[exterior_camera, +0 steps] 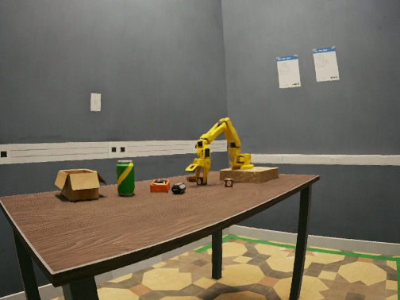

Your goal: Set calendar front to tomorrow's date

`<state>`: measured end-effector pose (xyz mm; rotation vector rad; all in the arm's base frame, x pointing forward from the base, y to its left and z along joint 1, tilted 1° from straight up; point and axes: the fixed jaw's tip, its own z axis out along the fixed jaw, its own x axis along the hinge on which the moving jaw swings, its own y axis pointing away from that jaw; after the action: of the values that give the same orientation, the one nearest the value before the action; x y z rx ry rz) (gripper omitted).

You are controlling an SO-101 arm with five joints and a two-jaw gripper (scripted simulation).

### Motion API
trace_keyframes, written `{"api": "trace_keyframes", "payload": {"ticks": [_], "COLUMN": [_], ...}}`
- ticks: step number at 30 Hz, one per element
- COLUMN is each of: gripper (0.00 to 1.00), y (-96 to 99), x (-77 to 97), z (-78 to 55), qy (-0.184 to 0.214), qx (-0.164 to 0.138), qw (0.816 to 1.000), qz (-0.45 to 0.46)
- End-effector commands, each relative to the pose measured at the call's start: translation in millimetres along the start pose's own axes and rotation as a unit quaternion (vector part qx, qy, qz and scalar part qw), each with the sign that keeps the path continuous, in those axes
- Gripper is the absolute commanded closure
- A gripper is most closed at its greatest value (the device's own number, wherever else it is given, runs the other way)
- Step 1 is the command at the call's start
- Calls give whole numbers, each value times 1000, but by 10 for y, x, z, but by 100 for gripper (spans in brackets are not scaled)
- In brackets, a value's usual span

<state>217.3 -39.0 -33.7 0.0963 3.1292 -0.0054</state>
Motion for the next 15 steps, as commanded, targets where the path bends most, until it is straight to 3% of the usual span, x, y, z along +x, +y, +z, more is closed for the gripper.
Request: {"api": "trace_keyframes", "payload": {"ticks": [1, 15], "gripper": [82, 97], "y": [-5, -5], "x": [36, 36], "z": [35, 35], "qy": [9, 9], "qx": [-2, -2], "qw": [1000, 1000], "qz": [-3, -3]}}
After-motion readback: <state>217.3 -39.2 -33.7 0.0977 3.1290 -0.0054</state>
